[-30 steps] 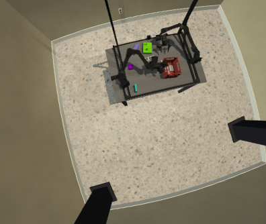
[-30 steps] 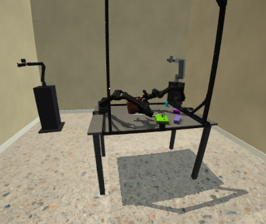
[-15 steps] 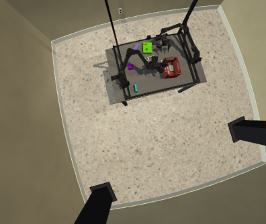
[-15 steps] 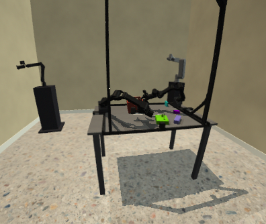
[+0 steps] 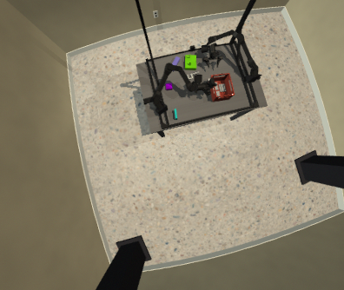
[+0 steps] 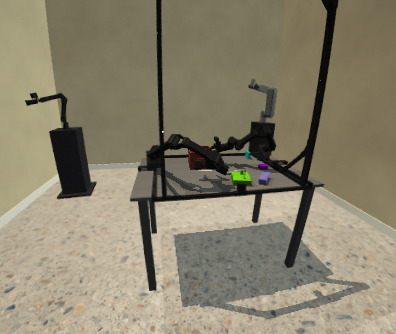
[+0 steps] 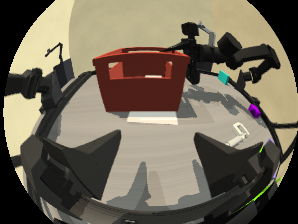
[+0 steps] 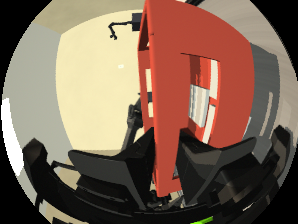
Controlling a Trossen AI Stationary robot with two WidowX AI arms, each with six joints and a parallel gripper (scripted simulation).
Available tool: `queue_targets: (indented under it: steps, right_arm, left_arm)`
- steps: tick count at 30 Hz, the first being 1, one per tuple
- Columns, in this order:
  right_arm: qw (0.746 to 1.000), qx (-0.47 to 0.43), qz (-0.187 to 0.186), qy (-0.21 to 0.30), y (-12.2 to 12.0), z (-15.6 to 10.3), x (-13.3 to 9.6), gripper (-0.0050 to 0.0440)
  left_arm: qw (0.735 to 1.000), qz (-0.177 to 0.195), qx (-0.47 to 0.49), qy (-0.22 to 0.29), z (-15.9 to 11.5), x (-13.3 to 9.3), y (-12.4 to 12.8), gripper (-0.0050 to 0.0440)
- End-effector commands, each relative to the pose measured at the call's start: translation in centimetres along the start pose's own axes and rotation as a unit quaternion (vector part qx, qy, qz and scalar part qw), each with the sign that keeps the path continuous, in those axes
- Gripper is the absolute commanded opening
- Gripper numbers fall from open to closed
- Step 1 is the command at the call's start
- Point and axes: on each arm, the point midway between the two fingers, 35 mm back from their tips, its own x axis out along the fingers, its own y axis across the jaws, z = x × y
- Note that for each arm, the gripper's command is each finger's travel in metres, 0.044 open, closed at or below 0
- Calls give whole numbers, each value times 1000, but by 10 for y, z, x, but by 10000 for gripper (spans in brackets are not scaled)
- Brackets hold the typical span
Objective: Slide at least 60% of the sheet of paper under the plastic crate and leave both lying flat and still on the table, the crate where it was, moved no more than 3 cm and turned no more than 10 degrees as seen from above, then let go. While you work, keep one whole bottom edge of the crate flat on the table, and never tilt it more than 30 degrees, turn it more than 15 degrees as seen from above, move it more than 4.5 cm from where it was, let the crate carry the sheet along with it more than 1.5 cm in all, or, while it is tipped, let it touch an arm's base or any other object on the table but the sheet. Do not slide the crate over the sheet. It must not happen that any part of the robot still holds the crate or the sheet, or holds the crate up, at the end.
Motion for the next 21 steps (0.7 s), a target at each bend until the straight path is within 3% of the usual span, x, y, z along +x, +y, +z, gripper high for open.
queue_targets:
  steps: [1,10,12,14,21]
  right_arm:
    - [1000,-1,-1,1,1,0,0,144]
    - [1000,-1,-1,1,1,0,0,360]
    - [1000,-1,-1,1,1,0,0,360]
    - [1000,-1,-1,1,1,0,0,400]
    - [1000,-1,-1,1,1,0,0,400]
  left_arm:
    - [1000,0,-1,-3,0,0,0,400]
    - [1000,0,-1,-3,0,0,0,400]
    - [1000,0,-1,-3,0,0,0,400]
    - [1000,0,-1,-3,0,0,0,400]
    - [1000,0,-1,-3,0,0,0,400]
